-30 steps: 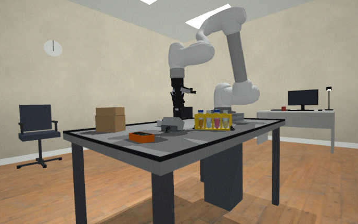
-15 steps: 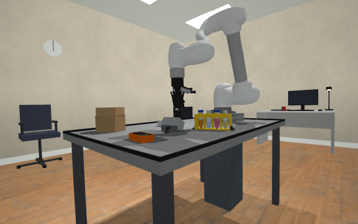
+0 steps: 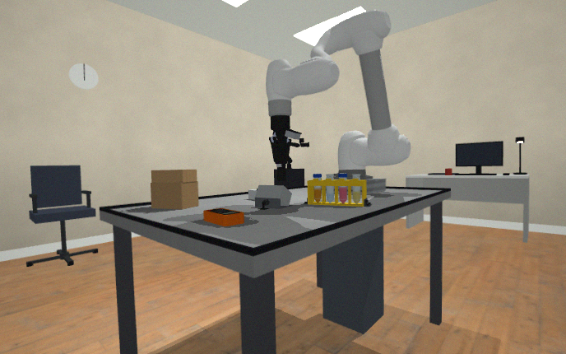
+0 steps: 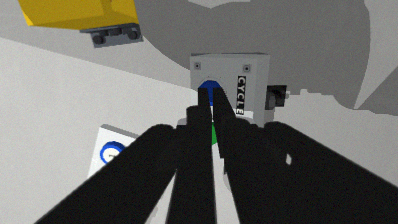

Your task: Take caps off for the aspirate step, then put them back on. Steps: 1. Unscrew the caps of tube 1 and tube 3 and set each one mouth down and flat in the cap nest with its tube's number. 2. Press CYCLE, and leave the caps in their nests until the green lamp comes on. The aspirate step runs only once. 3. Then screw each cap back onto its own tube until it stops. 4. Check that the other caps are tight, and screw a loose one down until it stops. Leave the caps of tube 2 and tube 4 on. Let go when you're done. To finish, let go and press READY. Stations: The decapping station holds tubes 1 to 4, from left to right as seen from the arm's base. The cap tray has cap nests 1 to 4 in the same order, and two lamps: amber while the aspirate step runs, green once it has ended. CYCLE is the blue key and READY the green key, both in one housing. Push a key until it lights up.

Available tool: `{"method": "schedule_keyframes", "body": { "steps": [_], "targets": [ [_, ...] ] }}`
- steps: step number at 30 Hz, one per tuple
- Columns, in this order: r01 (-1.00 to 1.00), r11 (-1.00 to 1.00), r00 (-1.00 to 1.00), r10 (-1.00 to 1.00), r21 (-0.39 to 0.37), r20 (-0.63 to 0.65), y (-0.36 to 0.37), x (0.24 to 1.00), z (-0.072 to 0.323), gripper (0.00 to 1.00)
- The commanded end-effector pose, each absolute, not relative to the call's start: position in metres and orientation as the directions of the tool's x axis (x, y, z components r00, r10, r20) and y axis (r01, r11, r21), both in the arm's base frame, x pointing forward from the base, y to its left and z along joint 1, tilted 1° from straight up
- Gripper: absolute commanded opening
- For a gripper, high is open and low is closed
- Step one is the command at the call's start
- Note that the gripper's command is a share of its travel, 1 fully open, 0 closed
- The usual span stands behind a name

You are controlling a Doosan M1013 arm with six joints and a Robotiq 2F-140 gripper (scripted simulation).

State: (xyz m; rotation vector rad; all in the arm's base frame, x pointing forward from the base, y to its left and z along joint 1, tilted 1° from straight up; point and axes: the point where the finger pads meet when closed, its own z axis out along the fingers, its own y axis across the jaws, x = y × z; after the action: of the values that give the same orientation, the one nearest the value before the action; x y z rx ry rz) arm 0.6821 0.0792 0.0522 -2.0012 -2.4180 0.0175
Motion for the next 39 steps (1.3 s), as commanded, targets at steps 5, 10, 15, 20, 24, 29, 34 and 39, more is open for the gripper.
{"method": "schedule_keyframes", "body": {
  "steps": [5,10,15,20,24,29,34,39],
  "targets": [
    [0.834,0.552,-0.552,0.834,-0.011,-0.001,0.042,0.664,0.049,1.00],
    [0.673,0.739,-0.739,0.673,-0.012,0.000,0.021,0.652,0.046,1.00],
    [0.495,0.869,-0.869,0.495,-0.012,0.002,0.001,0.642,0.044,1.00],
    [0.279,0.960,-0.960,0.279,-0.011,0.005,-0.020,0.632,0.042,1.00],
    [0.193,0.981,-0.981,0.193,-0.008,0.007,-0.046,0.618,0.039,1.00],
    [0.193,0.981,-0.981,0.193,-0.008,0.007,-0.065,0.608,0.037,1.00],
    [0.193,0.981,-0.981,0.193,-0.008,0.007,-0.102,0.589,0.033,1.00],
    [0.193,0.981,-0.981,0.193,-0.008,0.007,-0.116,0.582,0.031,1.00]
  ]
}}
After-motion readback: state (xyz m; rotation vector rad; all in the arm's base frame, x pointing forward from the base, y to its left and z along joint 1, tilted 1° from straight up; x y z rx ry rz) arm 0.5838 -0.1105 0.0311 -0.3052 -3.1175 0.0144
